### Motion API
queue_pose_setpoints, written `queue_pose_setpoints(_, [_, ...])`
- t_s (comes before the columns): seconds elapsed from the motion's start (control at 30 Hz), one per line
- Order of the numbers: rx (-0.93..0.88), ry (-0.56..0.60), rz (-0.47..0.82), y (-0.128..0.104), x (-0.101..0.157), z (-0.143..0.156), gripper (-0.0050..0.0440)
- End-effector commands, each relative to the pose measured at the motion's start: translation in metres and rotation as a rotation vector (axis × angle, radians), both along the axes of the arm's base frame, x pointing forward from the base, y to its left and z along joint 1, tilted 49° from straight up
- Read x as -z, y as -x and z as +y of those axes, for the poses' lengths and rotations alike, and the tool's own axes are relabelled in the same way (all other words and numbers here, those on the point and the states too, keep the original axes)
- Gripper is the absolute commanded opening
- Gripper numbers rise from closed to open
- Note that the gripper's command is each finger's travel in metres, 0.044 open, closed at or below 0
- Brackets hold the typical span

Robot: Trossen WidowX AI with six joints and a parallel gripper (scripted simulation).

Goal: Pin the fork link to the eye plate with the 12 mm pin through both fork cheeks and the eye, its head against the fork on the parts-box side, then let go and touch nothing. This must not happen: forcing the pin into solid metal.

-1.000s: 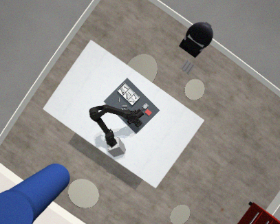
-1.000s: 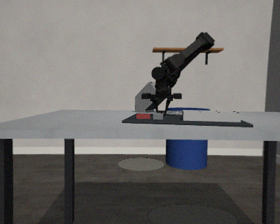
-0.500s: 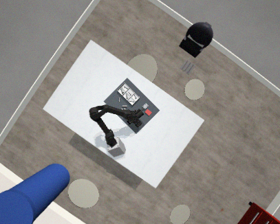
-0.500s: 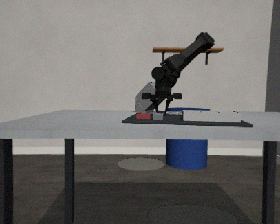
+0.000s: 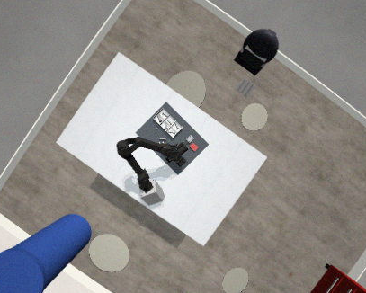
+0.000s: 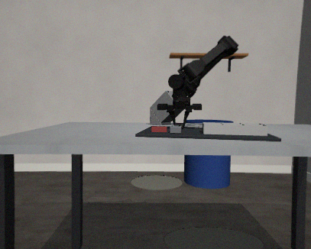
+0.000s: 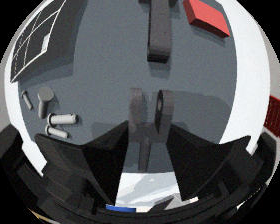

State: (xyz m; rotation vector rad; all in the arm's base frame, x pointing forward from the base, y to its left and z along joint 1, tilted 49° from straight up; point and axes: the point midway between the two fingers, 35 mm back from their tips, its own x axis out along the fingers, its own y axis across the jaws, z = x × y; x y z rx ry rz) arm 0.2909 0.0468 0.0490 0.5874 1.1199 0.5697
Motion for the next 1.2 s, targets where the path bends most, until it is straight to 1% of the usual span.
queue_pose_setpoints(0.0, [0.0,0.005,0.0,-0.0001,0.0015,-0.001,0.0123])
queue_pose_setpoints(1.17, [-0.001,0.014,0.001,-0.0004,0.0049,-0.0034,0.0123])
